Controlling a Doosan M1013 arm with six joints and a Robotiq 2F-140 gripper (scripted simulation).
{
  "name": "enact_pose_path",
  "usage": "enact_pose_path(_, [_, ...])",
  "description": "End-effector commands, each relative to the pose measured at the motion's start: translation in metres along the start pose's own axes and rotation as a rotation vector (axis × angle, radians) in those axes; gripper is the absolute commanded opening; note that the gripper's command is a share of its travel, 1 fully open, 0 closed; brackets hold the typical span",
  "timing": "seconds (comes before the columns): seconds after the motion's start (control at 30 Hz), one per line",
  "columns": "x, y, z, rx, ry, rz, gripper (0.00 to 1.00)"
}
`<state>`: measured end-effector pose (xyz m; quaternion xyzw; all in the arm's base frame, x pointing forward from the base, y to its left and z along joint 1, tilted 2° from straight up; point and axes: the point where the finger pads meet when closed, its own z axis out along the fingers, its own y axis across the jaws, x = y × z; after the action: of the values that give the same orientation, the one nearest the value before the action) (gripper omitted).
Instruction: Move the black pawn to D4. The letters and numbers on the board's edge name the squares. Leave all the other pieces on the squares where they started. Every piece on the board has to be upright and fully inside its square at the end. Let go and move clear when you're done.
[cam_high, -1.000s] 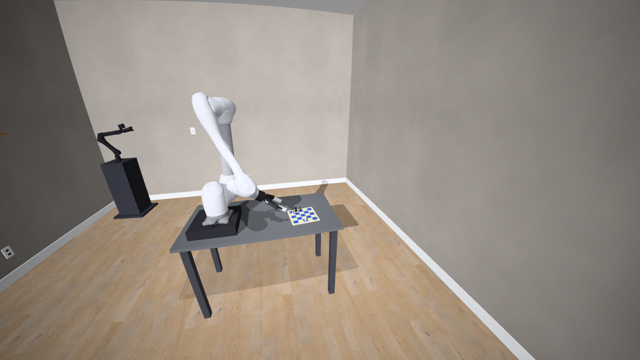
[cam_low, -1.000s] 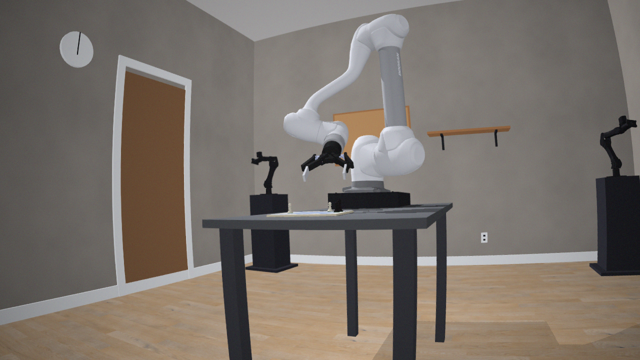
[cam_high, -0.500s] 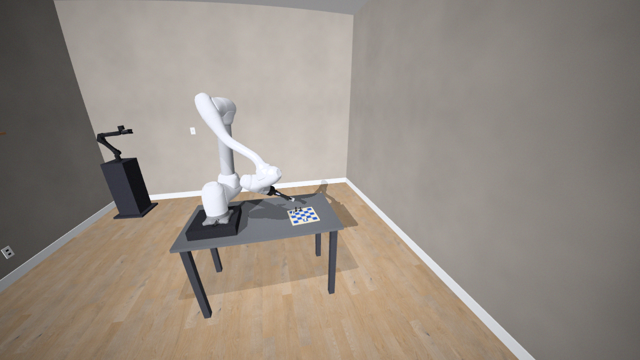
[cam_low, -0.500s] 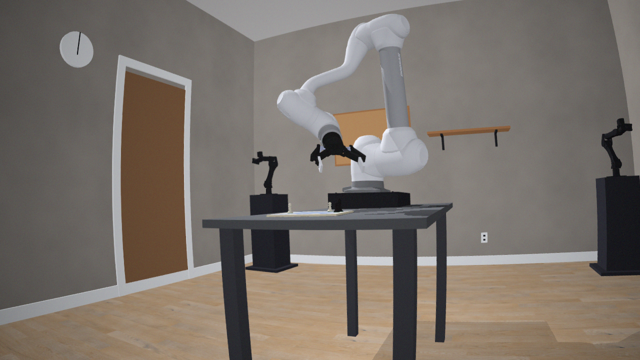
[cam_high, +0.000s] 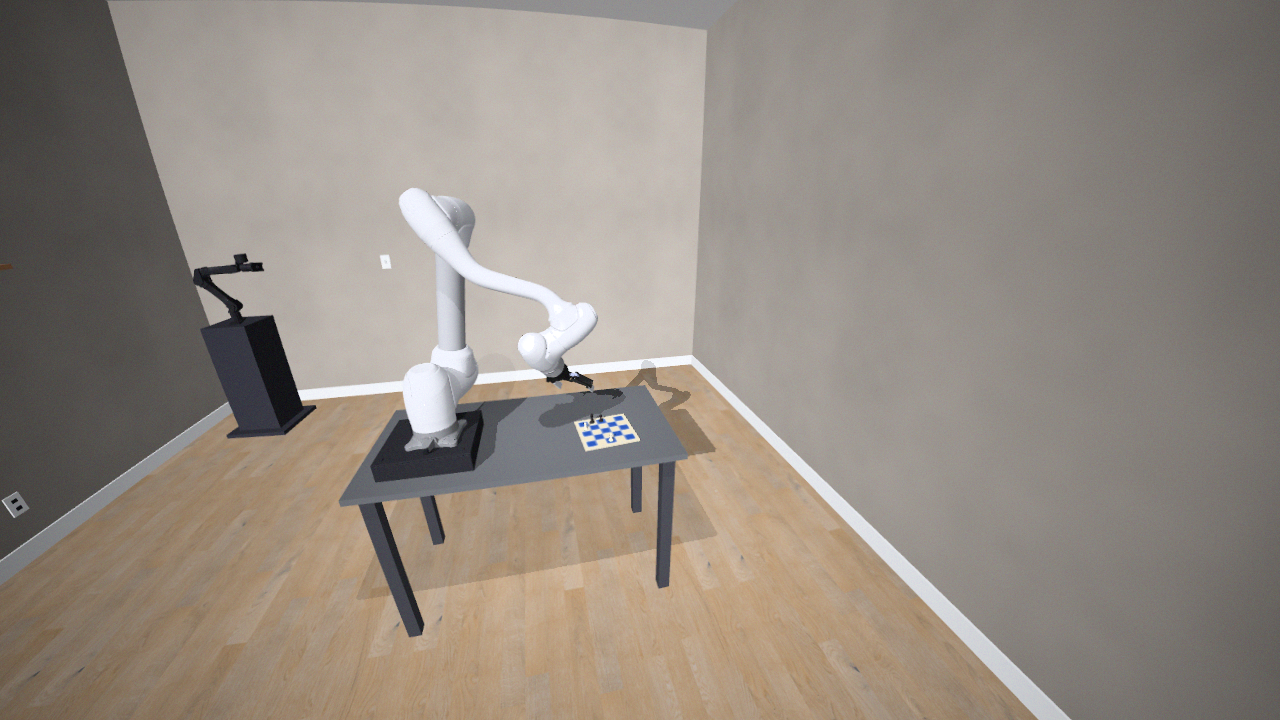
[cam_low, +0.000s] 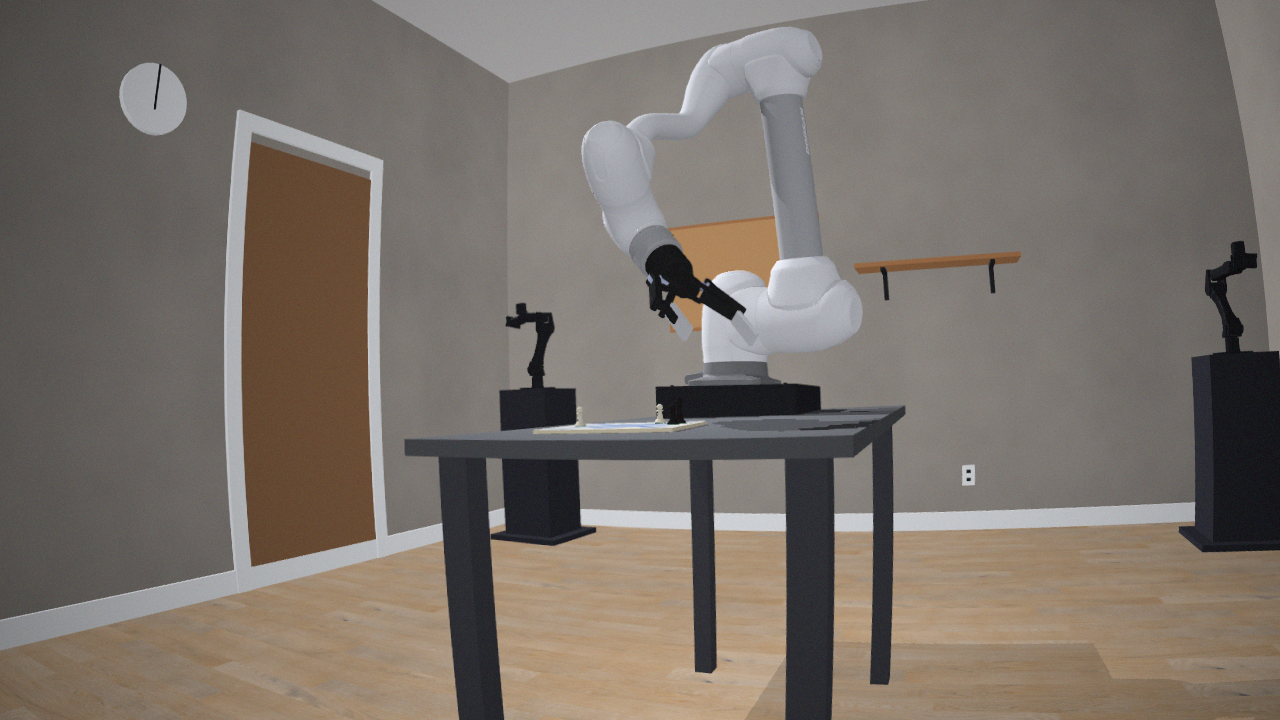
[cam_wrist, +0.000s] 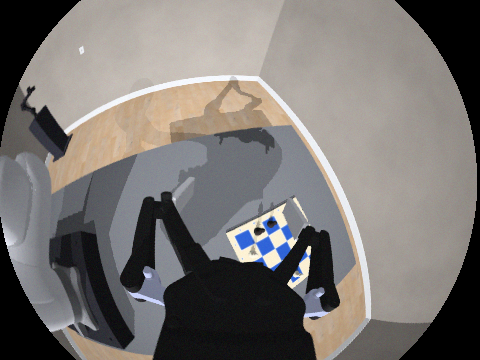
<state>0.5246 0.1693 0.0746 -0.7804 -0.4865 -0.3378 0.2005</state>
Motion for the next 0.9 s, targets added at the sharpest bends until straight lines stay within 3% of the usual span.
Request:
enact_pose_path(0.0, [0.005, -0.005, 0.009, 0.104, -0.078, -0.080, 1.00])
enact_pose_path(0.03, [0.005, -0.005, 0.009, 0.104, -0.078, -0.080, 1.00])
enact_pose_path(0.07, [0.004, -0.006, 0.013, 0.155, -0.130, -0.137, 1.00])
enact_pose_path(0.1, [0.004, -0.006, 0.013, 0.155, -0.130, -0.137, 1.00])
enact_pose_path(0.13, [0.003, -0.004, 0.015, 0.200, -0.186, -0.193, 1.00])
enact_pose_path(0.23, [0.003, -0.004, 0.015, 0.200, -0.186, -0.193, 1.00])
enact_pose_path(0.33, [-0.002, 0.006, 0.015, 0.269, -0.304, -0.299, 1.00])
enact_pose_path(0.4, [-0.002, 0.006, 0.015, 0.269, -0.304, -0.299, 1.00])
enact_pose_path(0.43, [-0.004, 0.014, 0.014, 0.293, -0.364, -0.348, 1.00])
enact_pose_path(0.47, [-0.004, 0.014, 0.014, 0.293, -0.364, -0.348, 1.00])
enact_pose_path(0.5, [-0.006, 0.024, 0.013, 0.311, -0.422, -0.393, 1.00])
enact_pose_path(0.53, [-0.006, 0.024, 0.013, 0.311, -0.422, -0.393, 1.00])
enact_pose_path(0.63, [-0.007, 0.045, 0.009, 0.330, -0.529, -0.473, 1.00])
enact_pose_path(0.7, [-0.006, 0.056, 0.006, 0.333, -0.576, -0.507, 1.00])
enact_pose_path(0.8, [-0.006, 0.056, 0.006, 0.333, -0.576, -0.507, 1.00])
enact_pose_path(0.87, [-0.003, 0.076, 0.002, 0.330, -0.653, -0.562, 1.00])
